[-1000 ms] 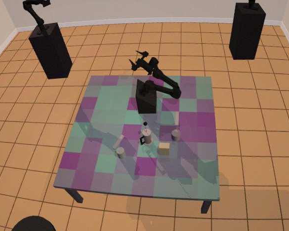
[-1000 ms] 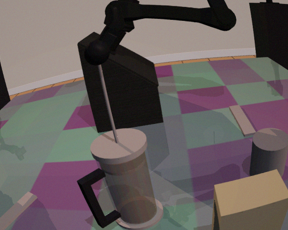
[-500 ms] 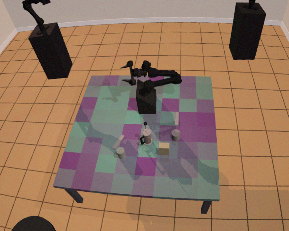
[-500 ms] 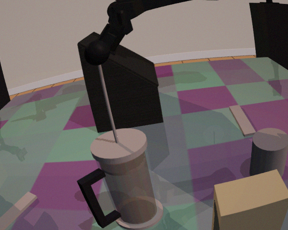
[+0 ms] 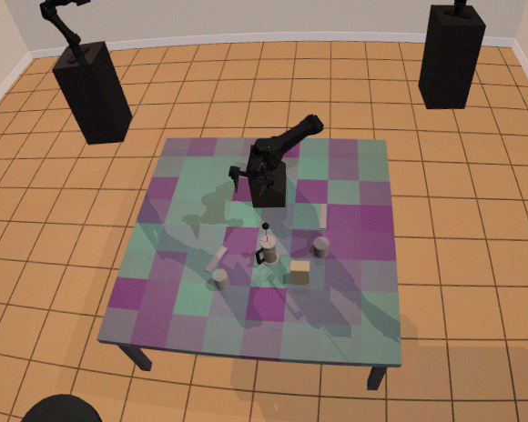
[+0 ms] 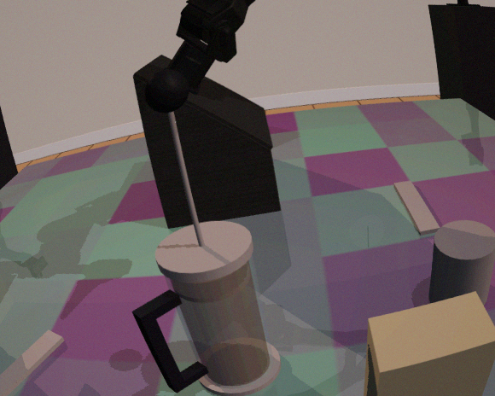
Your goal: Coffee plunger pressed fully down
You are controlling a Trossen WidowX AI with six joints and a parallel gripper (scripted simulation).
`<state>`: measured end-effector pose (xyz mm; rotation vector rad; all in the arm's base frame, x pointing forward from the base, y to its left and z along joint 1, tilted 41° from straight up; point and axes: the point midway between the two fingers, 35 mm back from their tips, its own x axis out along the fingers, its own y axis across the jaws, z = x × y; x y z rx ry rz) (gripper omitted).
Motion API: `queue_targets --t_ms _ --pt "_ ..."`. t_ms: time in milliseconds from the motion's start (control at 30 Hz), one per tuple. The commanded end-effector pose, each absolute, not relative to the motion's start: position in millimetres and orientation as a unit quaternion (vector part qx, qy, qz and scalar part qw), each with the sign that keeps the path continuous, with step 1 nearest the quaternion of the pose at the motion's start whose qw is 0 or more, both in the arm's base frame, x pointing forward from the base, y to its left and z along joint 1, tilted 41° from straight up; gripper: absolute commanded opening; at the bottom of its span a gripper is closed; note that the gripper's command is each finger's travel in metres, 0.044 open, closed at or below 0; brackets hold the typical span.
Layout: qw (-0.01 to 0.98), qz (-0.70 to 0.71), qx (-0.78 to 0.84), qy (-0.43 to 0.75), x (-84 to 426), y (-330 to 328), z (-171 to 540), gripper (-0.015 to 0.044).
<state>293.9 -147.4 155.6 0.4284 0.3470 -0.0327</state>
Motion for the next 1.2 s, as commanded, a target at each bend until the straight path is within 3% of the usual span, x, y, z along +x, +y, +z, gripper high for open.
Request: queue_targets --t_ms 0,400,1167 --pt "0.930 0.102 0.294 0.196 320 -94 151 0.0440" --pt "0.913 0.141 0.321 0.208 323 -37 102 0.0440" --pt "0.913 0.141 0.321 0.208 344 -28 96 0.0440"
